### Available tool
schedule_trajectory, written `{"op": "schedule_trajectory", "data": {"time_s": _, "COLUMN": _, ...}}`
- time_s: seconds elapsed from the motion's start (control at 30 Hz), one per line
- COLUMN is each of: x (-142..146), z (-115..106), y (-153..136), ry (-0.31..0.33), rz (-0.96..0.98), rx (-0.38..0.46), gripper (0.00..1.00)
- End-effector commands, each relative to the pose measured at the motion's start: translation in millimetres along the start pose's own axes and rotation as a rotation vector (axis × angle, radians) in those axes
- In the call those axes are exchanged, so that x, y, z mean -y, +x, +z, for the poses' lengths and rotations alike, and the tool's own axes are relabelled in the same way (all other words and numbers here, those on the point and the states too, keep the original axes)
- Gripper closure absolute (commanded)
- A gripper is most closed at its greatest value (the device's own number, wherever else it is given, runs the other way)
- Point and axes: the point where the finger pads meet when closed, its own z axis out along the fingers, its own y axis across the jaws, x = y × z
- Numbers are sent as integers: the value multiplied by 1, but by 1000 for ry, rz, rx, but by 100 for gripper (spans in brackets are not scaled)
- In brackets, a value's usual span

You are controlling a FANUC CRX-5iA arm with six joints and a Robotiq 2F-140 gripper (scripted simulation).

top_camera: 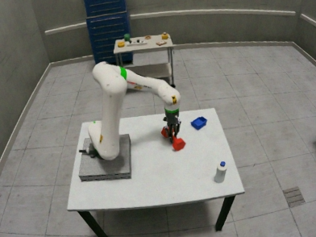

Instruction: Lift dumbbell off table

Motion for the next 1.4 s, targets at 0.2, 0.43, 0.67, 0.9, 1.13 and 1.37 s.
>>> {"op": "schedule_trajectory", "data": {"time_s": 0.2, "x": -1, "z": -1, "y": 0, "ry": -1, "rz": 0, "rx": 0, "gripper": 90}}
{"op": "schedule_trajectory", "data": {"time_s": 0.43, "x": -1, "z": -1, "y": 0, "ry": -1, "rz": 0, "rx": 0, "gripper": 90}}
{"op": "schedule_trajectory", "data": {"time_s": 0.67, "x": -1, "z": -1, "y": 0, "ry": -1, "rz": 0, "rx": 0, "gripper": 90}}
{"op": "schedule_trajectory", "data": {"time_s": 0.9, "x": -1, "z": -5, "y": 0, "ry": -1, "rz": 0, "rx": 0, "gripper": 90}}
{"op": "schedule_trajectory", "data": {"time_s": 1.13, "x": 0, "z": -11, "y": 0, "ry": -1, "rz": 0, "rx": 0, "gripper": 90}}
{"op": "schedule_trajectory", "data": {"time_s": 1.37, "x": 0, "z": -24, "y": 0, "ry": -2, "rz": 0, "rx": 0, "gripper": 90}}
